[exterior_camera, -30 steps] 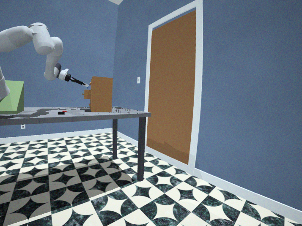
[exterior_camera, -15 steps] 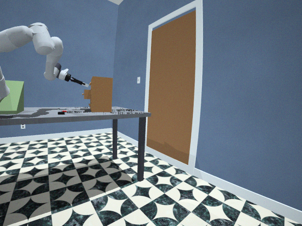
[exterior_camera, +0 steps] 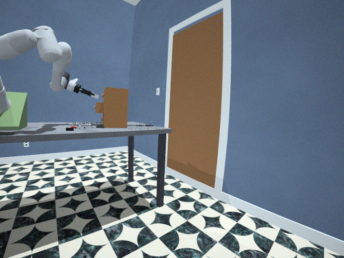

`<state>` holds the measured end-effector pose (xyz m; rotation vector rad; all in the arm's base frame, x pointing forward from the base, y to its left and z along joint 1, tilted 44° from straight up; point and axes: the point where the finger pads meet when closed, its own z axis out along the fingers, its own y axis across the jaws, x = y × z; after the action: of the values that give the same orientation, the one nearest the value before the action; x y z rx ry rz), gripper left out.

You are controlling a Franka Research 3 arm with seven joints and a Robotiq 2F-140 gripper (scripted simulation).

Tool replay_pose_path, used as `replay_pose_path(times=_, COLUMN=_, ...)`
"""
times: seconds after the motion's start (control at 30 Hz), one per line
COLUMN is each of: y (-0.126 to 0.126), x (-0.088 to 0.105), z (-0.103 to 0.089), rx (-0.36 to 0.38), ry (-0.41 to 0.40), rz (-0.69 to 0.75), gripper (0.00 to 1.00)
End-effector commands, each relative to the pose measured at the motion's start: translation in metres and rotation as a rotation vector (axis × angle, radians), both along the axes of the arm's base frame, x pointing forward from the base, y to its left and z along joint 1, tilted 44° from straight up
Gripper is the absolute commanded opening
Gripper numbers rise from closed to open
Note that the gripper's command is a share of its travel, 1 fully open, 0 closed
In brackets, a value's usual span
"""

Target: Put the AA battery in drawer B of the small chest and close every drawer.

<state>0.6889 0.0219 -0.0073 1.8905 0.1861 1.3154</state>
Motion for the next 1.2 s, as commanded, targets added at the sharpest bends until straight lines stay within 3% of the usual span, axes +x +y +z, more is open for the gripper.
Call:
replay_pose_path(times=0.0, y=0.001, x=-0.002, z=-0.001, rx=-0.005, ry=0.005, rz=0.002, gripper=1.0)
replay_pose_path(times=0.23, y=0.004, x=-0.009, z=-0.002, rx=-0.005, ry=0.005, rz=0.002, gripper=1.0)
replay_pose_path(times=0.57, y=0.017, x=-0.044, z=-0.005, rx=-0.005, ry=0.005, rz=0.002, gripper=1.0)
replay_pose_path(times=0.63, y=0.017, x=-0.044, z=-0.005, rx=-0.005, ry=0.005, rz=0.002, gripper=1.0)
replay_pose_path(times=1.17, y=0.048, x=-0.127, z=-0.012, rx=-0.005, ry=0.005, rz=0.002, gripper=1.0)
